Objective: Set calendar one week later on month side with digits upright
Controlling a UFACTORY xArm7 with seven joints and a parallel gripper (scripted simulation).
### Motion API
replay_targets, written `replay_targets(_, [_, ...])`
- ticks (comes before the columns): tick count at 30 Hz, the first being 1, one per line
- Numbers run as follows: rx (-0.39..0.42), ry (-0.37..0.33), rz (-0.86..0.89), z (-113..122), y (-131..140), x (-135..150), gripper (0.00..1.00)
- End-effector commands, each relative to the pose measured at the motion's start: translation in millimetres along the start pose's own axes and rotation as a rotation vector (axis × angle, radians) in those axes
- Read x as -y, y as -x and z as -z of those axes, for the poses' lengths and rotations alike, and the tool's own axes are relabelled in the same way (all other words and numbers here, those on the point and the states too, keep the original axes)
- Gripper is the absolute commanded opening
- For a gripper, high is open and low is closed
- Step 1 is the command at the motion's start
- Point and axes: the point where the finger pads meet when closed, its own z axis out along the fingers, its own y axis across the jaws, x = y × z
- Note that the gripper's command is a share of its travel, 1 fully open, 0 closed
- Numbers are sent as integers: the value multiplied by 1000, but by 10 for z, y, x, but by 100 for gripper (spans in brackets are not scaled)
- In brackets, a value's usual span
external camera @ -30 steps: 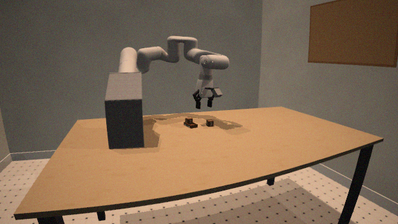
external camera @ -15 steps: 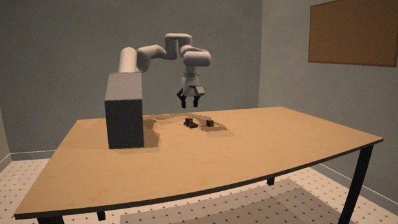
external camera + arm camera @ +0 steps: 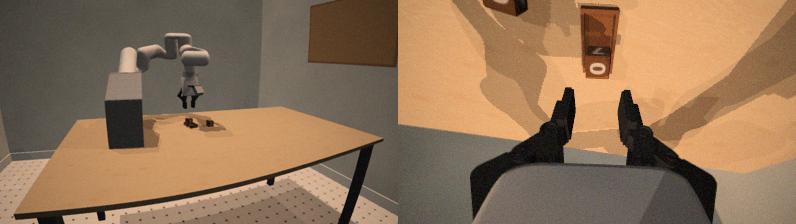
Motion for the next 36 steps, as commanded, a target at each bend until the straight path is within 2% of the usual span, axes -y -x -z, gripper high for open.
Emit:
replay_targets(1, [-3,-3,0,15,-9,5,49])
replay_targets(36, [-3,-3,0,-70,-9,5,49])
